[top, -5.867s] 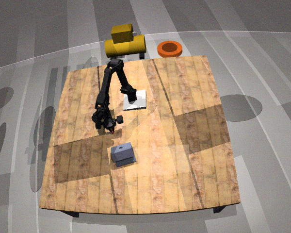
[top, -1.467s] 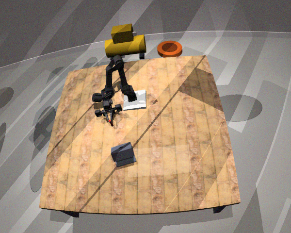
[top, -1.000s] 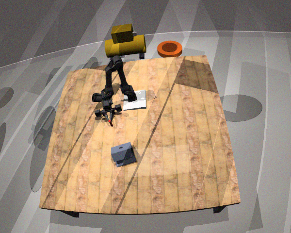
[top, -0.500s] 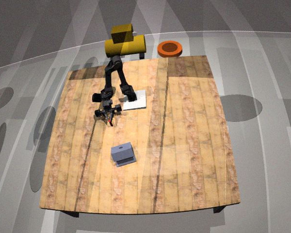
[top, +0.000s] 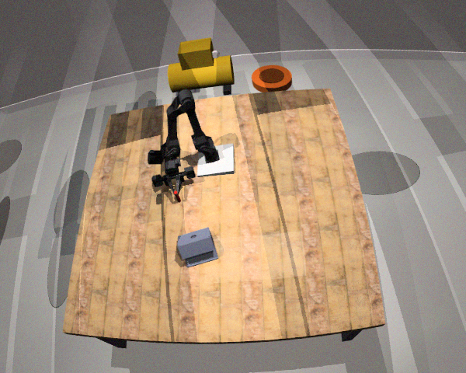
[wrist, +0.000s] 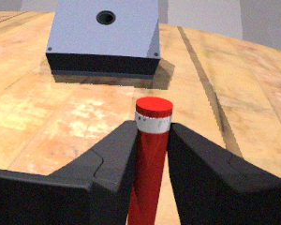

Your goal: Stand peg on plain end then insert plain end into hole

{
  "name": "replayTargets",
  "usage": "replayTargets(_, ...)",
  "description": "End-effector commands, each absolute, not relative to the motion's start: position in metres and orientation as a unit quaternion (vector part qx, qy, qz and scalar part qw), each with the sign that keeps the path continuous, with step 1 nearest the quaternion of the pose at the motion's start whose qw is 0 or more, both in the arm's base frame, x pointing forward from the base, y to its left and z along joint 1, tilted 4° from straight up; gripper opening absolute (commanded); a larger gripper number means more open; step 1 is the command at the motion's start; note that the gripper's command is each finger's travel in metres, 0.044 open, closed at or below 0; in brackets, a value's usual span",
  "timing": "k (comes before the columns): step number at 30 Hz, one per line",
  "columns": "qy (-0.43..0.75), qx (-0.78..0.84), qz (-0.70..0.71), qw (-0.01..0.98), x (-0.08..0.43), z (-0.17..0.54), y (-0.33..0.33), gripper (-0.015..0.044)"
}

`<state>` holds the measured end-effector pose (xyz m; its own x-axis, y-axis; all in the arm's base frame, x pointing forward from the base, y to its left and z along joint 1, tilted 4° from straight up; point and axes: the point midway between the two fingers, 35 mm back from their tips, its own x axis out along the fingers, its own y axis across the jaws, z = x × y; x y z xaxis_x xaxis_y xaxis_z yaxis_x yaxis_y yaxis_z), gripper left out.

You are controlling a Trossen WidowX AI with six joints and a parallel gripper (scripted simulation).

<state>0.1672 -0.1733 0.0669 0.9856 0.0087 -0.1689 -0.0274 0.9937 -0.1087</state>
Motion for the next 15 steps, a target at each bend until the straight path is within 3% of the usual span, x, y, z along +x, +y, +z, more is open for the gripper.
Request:
replayTargets(1, 0.085, -0.055, 0.009, 0.995, 0.1659, 0.0649, -0.1738, 0.0049)
replayTargets(15, 0.076, -0.065, 0.014, 0.995, 0.1627, 0.0641, -0.1729, 0.0049)
